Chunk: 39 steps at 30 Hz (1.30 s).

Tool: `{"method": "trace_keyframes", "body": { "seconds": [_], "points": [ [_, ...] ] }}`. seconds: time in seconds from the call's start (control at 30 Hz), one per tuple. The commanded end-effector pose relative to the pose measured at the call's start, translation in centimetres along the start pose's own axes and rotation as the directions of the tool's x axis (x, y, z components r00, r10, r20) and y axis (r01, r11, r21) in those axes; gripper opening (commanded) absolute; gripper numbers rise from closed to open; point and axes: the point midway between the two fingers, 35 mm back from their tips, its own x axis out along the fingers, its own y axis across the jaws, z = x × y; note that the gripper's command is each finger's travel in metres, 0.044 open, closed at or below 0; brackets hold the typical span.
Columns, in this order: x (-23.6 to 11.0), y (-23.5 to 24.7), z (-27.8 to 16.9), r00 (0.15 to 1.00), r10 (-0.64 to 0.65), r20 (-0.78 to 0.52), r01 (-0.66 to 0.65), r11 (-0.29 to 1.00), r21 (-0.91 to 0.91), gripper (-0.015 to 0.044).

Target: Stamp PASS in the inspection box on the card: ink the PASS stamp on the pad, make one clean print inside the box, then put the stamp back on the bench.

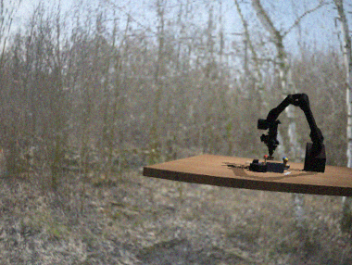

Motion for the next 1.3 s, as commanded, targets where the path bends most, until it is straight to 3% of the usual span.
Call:
{"method": "trace_keyframes", "body": {
  "seconds": [0.0,1.27],
  "points": [
    [0.4,0.0,-0.1,1.0,0.003,-0.002,-0.003,1.0,0.008,0.0],
    [2.9,0.0,-0.2,1.0,0.005,0.002,-0.005,1.0,0.007,0.0]
  ]
}}
